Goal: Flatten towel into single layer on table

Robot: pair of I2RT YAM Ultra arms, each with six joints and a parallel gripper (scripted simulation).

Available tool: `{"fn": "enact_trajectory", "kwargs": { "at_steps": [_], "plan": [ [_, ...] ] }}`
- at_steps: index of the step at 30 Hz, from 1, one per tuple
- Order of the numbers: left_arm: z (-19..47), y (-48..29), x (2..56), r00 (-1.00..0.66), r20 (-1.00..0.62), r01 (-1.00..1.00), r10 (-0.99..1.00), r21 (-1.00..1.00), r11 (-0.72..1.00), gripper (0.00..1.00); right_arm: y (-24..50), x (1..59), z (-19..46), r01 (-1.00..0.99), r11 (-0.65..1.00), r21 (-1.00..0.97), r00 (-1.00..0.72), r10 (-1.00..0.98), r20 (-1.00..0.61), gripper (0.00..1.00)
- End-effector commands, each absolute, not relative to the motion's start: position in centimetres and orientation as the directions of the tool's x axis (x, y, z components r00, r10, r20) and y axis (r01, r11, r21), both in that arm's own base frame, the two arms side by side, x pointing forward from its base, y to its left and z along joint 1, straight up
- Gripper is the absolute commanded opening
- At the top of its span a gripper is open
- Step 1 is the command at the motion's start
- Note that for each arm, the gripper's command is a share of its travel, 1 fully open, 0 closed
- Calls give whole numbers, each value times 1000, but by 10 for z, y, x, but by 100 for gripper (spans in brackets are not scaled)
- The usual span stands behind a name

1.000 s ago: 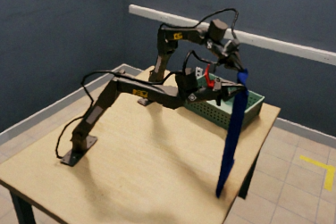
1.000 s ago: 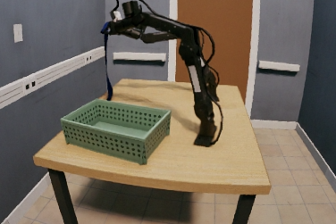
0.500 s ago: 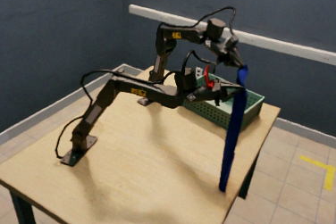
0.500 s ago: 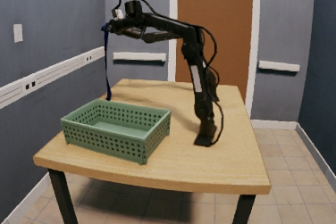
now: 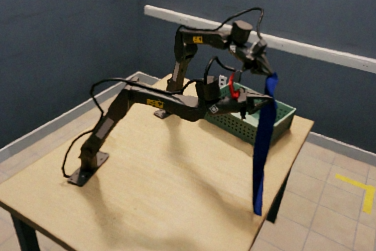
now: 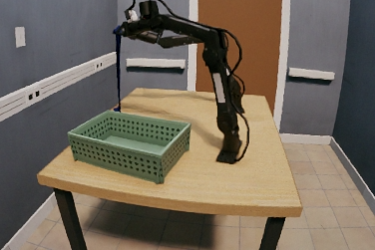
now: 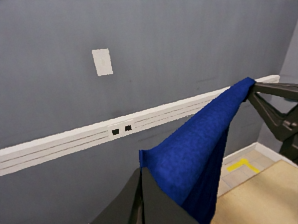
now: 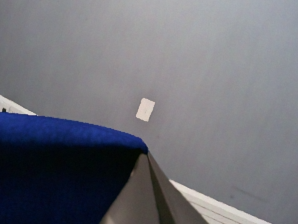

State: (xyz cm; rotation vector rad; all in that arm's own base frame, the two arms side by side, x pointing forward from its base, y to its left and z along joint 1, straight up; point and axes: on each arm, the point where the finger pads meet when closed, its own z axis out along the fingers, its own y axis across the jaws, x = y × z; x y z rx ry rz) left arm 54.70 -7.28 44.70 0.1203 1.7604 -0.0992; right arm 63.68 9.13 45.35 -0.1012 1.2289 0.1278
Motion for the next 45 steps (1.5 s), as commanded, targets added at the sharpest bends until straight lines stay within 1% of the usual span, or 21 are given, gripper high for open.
{"fn": "enact_trajectory", "kwargs": {
  "at_steps": [1, 28, 29, 31, 32, 34, 35, 37, 38, 39, 40, 41, 43, 45],
  "plan": [
    [485, -63, 536, -102, -995, 111, 9, -2, 994, 0, 82, 632, 469, -126, 992, 9, 359, 54, -932, 0],
    [485, -63, 536, -102, -995, 111, 9, -2, 994, 0, 82, 632, 469, -126, 992, 9, 359, 54, -932, 0],
    [455, -68, 554, -105, -994, 116, 11, -1, 993, 0, 78, 643, 462, -118, 993, 9, 386, 54, -921, 0],
    [449, -69, 558, -117, -993, 116, 12, -1, 993, 0, 78, 643, 462, -118, 993, 9, 386, 54, -921, 0],
    [441, -65, 583, -47, -999, 105, 4, -1, 994, 0, 68, 658, 461, -102, 995, 10, 460, 56, -886, 0],
    [441, -65, 583, -39, -999, 104, 3, -1, 995, 0, 68, 658, 461, -101, 995, 10, 463, 56, -885, 0],
    [441, -64, 604, 44, -999, 100, -6, -2, 995, 0, 59, 672, 461, -85, 996, 10, 527, 54, -848, 0],
    [441, -64, 604, 56, -998, 99, -7, -2, 995, 0, 59, 672, 461, -85, 996, 10, 527, 54, -848, 0],
    [462, -63, 600, 98, -995, 99, -12, -2, 995, 0, 59, 672, 461, -85, 996, 10, 527, 54, -848, 0],
    [441, -63, 613, 127, -992, 97, -14, -2, 995, 0, 54, 682, 456, -78, 997, 10, 506, 48, -861, 0],
    [441, -63, 613, 127, -992, 97, -14, -2, 995, 0, 54, 682, 456, -78, 997, 10, 506, 48, -861, 0],
    [462, -63, 609, 169, -985, 97, -19, -2, 995, 0, 54, 682, 456, -78, 997, 10, 506, 48, -861, 0],
    [462, -63, 609, 169, -985, 97, -19, -2, 995, 0, 54, 682, 456, -78, 997, 10, 506, 48, -861, 0],
    [476, -62, 601, 192, -981, 97, -21, -3, 995, 0, 62, 681, 456, -89, 996, 10, 505, 54, -861, 0]
  ]
}}
